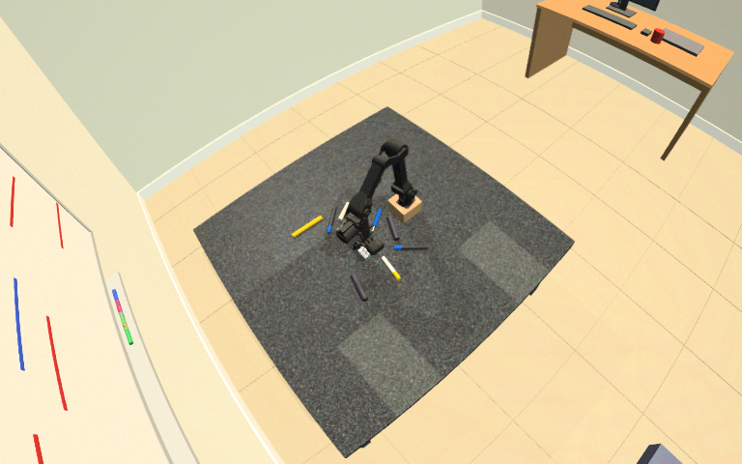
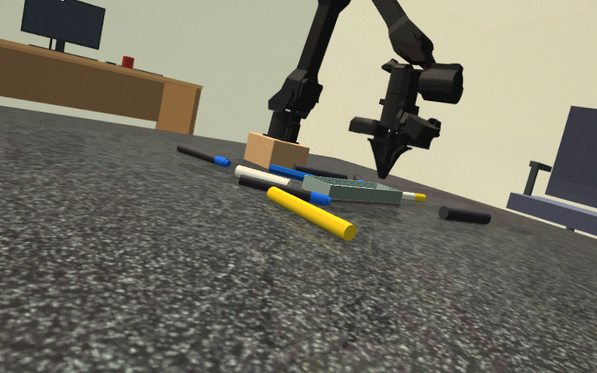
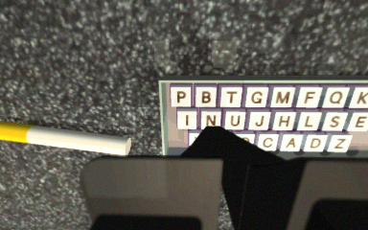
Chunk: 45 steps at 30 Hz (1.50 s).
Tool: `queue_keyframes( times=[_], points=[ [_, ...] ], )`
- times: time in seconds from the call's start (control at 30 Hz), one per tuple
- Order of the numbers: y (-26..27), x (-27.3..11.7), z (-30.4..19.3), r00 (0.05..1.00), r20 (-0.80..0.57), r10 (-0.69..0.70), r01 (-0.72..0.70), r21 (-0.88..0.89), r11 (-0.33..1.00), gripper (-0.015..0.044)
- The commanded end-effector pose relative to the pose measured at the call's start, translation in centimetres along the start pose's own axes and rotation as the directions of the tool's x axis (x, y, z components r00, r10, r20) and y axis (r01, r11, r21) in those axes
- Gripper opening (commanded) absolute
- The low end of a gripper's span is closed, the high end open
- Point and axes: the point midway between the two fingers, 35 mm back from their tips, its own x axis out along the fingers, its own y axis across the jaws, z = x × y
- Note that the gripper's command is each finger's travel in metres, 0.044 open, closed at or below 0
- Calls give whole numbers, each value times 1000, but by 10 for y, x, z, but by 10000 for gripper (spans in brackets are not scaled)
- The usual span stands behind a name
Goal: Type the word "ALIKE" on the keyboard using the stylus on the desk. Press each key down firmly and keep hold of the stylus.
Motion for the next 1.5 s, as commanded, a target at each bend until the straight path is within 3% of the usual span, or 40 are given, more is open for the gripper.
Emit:
queue_keyframes(
  times=[0.0,0.2,0.47,0.87,1.07,1.47],
  points=[
    [0,2,-2,1000,-20,3,-3,8,1000,0],
    [-4,2,-1,1000,-20,2,-2,9,1000,0],
    [-64,2,-2,1000,-20,-4,4,8,1000,0],
    [-67,2,-2,1000,-20,-5,5,8,1000,0],
    [-128,1,-2,1000,-21,-11,11,8,1000,0],
    [-130,1,-3,1000,-21,-11,11,8,1000,0]
  ],
)
